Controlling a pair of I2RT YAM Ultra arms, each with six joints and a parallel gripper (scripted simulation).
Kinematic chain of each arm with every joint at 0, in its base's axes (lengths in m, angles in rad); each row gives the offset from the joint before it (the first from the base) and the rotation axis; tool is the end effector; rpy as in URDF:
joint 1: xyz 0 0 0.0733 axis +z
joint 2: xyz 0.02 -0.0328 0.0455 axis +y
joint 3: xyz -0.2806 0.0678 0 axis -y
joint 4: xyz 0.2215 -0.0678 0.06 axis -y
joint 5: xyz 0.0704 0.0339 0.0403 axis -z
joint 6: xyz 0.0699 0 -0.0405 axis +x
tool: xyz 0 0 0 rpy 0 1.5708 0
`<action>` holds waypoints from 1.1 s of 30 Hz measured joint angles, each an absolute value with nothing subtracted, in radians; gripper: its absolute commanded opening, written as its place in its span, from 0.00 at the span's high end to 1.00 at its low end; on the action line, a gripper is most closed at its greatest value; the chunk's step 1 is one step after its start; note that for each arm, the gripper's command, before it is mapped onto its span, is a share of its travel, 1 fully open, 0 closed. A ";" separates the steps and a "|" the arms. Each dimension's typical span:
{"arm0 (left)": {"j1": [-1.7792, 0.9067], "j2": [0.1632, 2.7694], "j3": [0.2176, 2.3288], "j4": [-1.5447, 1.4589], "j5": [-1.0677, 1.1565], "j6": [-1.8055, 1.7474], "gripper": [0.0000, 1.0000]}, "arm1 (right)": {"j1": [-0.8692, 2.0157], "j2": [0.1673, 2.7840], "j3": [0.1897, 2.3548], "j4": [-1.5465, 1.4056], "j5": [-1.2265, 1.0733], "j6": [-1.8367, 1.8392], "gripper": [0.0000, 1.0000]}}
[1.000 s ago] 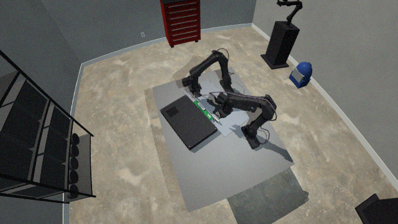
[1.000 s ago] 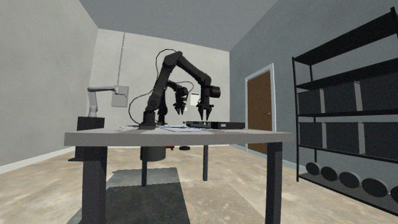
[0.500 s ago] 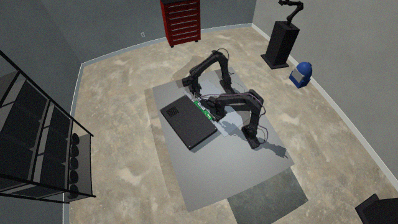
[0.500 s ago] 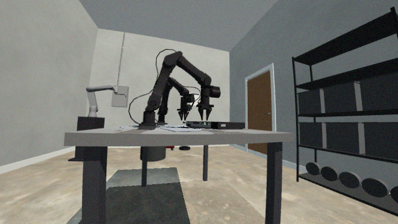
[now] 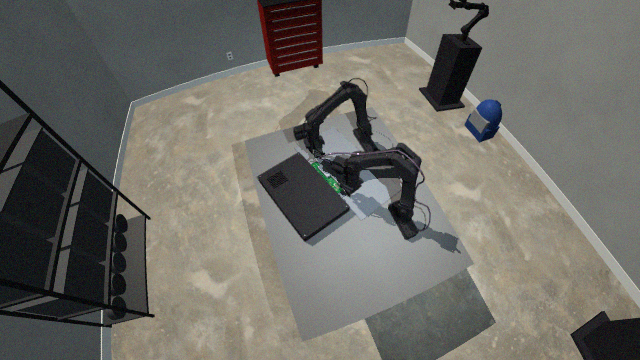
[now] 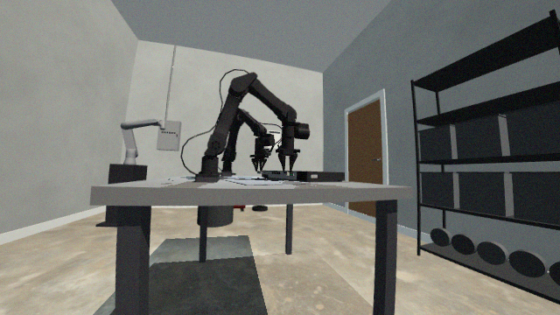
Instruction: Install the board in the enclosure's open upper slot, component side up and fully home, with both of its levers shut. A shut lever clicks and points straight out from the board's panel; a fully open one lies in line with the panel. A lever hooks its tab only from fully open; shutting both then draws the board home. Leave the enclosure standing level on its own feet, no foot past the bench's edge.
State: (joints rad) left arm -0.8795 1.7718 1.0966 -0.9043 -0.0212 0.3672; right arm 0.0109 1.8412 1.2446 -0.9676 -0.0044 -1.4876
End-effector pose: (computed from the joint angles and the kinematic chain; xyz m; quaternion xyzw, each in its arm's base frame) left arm 0.1837 -0.2179 0.1619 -0.5838 -0.8118 -0.0114 0.0015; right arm 0.3126 0.0048 0.1741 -0.6811 0.7322 -0.0006 0.0039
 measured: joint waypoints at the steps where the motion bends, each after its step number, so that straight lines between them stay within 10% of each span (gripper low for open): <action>1: -0.879 1.773 1.094 -0.901 -0.021 0.368 0.68 | 0.011 1.841 1.242 -0.965 -0.004 -1.488 0.68; 13: -0.879 1.791 1.071 -0.857 -0.021 0.370 0.81 | 0.011 1.853 1.213 -0.913 -0.004 -1.488 0.68; 33: -0.877 1.791 1.067 -0.849 -0.017 0.371 0.97 | 0.011 1.856 1.212 -0.907 -0.004 -1.488 0.96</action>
